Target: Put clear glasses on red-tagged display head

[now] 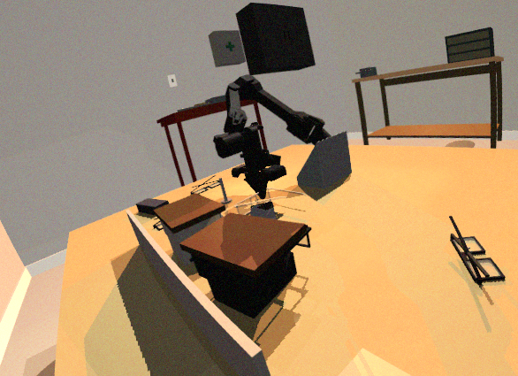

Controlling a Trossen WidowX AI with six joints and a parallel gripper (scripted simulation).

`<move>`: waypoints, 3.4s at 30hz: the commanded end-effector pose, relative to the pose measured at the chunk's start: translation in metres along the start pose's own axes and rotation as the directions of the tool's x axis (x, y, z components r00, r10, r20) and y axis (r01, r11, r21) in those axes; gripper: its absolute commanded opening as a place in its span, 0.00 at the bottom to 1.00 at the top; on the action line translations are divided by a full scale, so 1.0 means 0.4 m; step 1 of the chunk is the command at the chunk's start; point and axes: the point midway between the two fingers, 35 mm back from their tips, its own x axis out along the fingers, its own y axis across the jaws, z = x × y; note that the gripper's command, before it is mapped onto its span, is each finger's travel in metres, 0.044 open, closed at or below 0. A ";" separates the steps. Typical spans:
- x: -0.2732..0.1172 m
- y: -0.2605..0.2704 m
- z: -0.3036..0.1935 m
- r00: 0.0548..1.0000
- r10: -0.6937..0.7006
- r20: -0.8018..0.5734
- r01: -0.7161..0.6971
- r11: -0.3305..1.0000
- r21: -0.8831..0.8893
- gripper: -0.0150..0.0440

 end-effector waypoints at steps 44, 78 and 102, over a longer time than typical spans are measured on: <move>-0.253 0.023 -0.028 1.000 -0.012 0.005 0.008 0.843 0.538 0.25; -0.252 0.126 -0.045 1.000 -0.029 0.003 -0.012 -0.334 0.942 0.25; -0.251 0.204 -0.046 0.999 -0.033 0.000 -0.031 -0.960 0.277 0.25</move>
